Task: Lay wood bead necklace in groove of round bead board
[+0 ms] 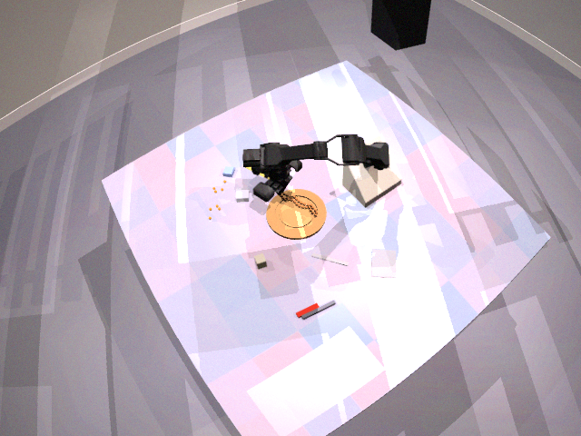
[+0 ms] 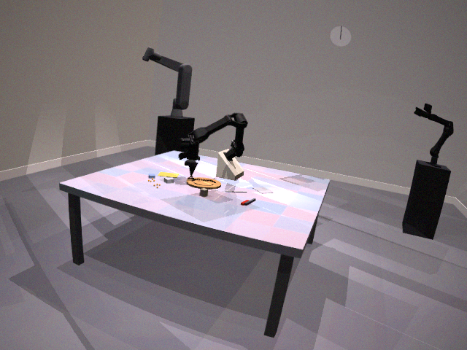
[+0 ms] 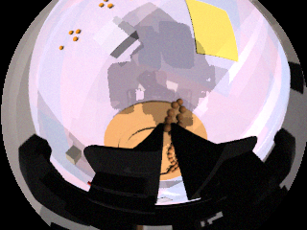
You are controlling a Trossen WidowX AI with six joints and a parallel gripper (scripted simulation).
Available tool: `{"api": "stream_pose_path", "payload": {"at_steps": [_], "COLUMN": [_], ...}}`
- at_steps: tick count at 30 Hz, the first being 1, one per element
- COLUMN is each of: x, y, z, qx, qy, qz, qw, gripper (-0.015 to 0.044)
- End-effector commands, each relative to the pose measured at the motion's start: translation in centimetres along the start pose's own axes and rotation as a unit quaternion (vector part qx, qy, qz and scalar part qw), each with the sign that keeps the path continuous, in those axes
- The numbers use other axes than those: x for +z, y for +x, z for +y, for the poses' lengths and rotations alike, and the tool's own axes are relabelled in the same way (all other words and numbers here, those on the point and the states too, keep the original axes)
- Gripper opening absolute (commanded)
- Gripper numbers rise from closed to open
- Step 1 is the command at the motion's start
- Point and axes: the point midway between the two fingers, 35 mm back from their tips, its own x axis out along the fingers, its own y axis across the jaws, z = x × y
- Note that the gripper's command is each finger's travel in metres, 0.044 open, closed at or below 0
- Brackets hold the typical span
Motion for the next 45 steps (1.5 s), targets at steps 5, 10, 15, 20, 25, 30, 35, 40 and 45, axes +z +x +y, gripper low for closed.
{"api": "stream_pose_path", "payload": {"at_steps": [5,10,15,20,25,30,35,40,45], "x": [-2.6,-4.0,-4.0,-4.0,-4.0,-4.0,-4.0,-4.0,-4.0], "y": [0.1,0.1,0.4,1.2,2.0,2.4,2.4,2.4,2.4], "z": [0.5,0.6,0.6,0.6,0.6,0.6,0.6,0.6,0.6], "qx": [0.000,0.000,0.000,0.000,0.000,0.000,0.000,0.000,0.000], "qy": [-0.001,-0.001,-0.001,-0.001,-0.001,-0.001,-0.001,-0.001,-0.001], "qz": [0.002,0.003,0.003,0.003,0.003,0.003,0.003,0.003,0.003], "qw": [1.000,1.000,1.000,1.000,1.000,1.000,1.000,1.000,1.000], "gripper": [0.0000,0.0000,0.0000,0.0000,0.0000,0.0000,0.0000,0.0000,0.0000]}}
